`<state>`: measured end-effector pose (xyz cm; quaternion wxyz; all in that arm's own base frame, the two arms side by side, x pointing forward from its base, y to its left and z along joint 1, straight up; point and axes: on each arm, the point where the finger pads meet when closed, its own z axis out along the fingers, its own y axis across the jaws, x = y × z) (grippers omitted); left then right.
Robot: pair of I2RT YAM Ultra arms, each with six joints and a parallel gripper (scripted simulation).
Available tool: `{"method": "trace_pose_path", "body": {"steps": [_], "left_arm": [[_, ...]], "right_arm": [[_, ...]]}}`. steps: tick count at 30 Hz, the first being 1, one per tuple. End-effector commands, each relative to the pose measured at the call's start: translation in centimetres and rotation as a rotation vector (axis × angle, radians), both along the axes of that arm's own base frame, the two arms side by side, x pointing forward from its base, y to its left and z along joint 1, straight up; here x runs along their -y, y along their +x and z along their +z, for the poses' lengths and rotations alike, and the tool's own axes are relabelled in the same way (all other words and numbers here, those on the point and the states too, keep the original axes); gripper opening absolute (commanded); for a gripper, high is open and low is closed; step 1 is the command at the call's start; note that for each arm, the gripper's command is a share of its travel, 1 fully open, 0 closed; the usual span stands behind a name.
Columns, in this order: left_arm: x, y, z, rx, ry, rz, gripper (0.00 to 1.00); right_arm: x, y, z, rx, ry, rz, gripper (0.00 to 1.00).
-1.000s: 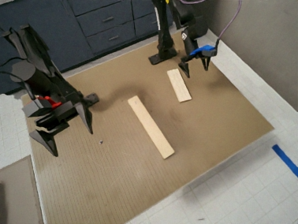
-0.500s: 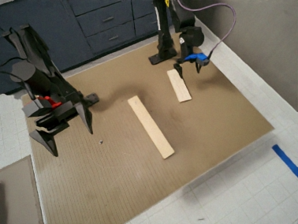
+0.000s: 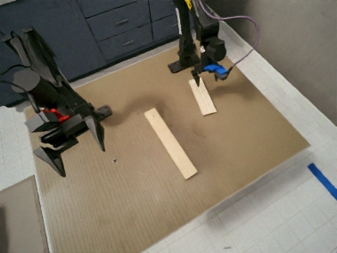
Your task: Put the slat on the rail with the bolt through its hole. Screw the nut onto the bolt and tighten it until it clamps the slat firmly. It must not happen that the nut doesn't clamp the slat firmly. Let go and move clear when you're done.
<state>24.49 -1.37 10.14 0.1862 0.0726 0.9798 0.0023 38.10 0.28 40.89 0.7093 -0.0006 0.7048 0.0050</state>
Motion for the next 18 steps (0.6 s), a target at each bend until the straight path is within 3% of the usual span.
{"method": "trace_pose_path", "body": {"steps": [1,18], "left_arm": [[0.1,-2.5,-1.7,-0.112,0.013,-0.021,1.0],[-0.2,-9.3,-4.3,-0.389,0.036,-0.053,1.0]], "right_arm": [[0.2,0.0,0.3,0.006,-0.006,-0.008,1.0],[0.2,0.0,0.3,0.006,-0.006,-0.008,1.0]]}}
